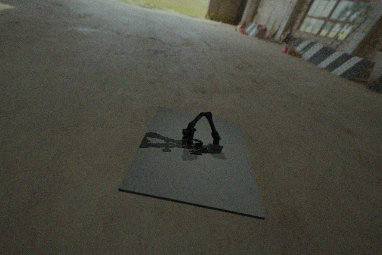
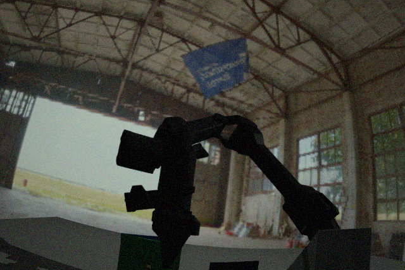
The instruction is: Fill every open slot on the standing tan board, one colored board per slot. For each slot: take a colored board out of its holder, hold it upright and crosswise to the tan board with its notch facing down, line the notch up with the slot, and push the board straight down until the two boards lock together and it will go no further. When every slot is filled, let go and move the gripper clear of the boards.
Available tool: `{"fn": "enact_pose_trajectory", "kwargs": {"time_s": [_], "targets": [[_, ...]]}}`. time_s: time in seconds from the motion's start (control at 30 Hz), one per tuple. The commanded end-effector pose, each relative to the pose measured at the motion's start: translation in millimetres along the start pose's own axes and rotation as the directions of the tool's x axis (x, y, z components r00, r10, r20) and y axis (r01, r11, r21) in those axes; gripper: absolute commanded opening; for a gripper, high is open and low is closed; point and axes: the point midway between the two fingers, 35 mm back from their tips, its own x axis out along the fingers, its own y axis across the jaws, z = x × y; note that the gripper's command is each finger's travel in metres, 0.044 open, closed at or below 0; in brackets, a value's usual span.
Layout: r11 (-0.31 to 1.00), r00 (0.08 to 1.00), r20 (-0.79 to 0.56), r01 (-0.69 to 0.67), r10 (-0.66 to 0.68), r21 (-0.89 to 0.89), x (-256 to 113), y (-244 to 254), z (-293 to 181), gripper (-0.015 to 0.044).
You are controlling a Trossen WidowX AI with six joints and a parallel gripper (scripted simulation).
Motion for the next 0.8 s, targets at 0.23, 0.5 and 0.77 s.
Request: {"fn": "enact_pose_trajectory", "kwargs": {"time_s": [0.23, 0.5, 0.77], "targets": [[1.000, 1.000, 0.000, 0.000, 0.000, -0.017, -0.8, 0.6, 0.8, 0.0000], [1.000, 1.000, 0.000, 0.000, 0.000, -0.001, 0.3, 1.0, -0.3, 0.0000], [1.000, 1.000, 0.000, 0.000, 0.000, 0.013, 0.3, 0.5, -0.5, 0.0000]]}}
